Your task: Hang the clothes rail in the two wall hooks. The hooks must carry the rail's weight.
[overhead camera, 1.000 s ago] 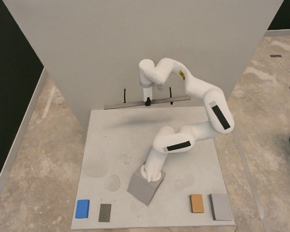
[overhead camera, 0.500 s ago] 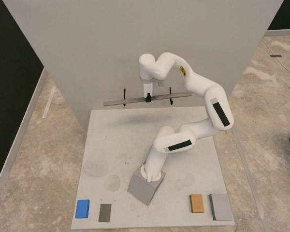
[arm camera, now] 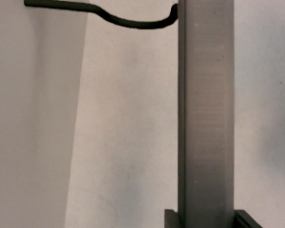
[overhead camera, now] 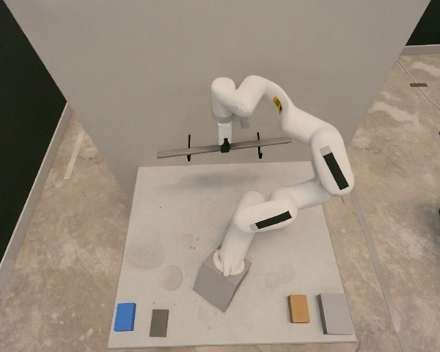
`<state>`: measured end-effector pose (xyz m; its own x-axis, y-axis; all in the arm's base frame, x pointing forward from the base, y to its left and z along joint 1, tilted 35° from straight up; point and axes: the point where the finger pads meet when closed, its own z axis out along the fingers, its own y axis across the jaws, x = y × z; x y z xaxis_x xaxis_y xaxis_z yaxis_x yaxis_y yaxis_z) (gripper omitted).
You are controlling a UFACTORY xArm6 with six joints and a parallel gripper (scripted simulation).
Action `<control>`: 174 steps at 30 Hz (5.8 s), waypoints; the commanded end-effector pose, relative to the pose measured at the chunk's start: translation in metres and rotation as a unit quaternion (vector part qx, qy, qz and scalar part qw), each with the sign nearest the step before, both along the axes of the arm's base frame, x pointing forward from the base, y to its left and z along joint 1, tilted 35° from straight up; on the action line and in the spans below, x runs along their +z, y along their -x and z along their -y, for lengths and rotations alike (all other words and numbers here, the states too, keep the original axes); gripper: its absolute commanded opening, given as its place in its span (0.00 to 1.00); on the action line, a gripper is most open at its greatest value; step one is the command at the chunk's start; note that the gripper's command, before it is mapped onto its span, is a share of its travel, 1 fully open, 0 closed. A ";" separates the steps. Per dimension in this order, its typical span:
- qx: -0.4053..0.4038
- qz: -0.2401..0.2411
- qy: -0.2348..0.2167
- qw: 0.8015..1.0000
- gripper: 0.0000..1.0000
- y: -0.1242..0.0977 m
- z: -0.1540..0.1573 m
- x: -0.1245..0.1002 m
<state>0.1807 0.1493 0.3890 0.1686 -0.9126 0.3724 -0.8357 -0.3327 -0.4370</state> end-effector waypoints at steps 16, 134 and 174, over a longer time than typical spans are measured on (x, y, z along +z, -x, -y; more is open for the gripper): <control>-0.014 0.005 -0.010 1.000 0.00 0.000 0.000 0.001; -0.042 0.013 -0.029 0.999 0.00 -0.059 -0.009 0.012; -0.042 0.013 -0.029 0.999 0.00 -0.091 0.005 -0.037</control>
<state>0.2683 0.1450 0.3549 0.0801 -0.9423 0.3249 -0.8488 -0.2354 -0.4734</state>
